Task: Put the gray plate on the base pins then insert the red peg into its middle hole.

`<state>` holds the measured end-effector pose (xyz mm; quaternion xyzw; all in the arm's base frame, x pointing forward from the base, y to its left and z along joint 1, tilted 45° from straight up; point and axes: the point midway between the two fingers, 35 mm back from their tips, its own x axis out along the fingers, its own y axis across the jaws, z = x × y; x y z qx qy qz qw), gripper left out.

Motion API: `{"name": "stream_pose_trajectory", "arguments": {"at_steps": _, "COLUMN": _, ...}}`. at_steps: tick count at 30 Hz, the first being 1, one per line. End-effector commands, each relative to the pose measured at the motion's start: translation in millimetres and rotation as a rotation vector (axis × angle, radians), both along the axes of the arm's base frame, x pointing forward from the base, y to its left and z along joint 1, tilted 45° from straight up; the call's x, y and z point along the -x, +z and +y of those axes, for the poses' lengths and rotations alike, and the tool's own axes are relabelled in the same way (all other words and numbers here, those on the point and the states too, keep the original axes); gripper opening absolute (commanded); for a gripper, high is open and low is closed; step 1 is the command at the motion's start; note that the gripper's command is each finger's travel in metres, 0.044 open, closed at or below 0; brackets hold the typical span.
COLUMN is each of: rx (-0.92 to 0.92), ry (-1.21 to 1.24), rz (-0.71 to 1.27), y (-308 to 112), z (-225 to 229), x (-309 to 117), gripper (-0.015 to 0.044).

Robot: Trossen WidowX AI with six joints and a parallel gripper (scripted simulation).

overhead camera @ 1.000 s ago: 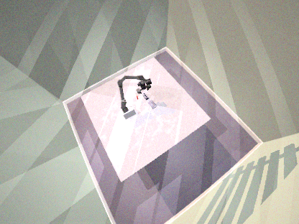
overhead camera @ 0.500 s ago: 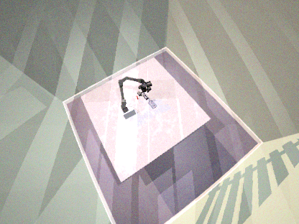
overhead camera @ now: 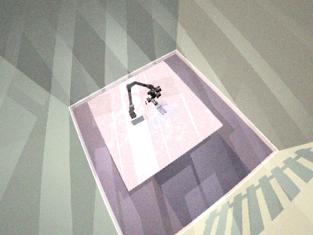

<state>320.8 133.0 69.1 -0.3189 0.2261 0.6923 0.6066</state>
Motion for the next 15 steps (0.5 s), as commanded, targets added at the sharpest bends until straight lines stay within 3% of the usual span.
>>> {"name": "stream_pose_trajectory", "arguments": {"at_steps": 1, "rx": -0.004, "ry": -0.001, "rz": 0.011, "y": -5.8, "z": 5.4, "x": 2.1, "gripper": 0.0440}}
{"name": "stream_pose_trajectory", "arguments": {"at_steps": 15, "rx": -0.005, "ry": -0.001, "rz": 0.011, "y": -21.9, "z": 21.2, "x": 3.5, "gripper": 0.0440}}
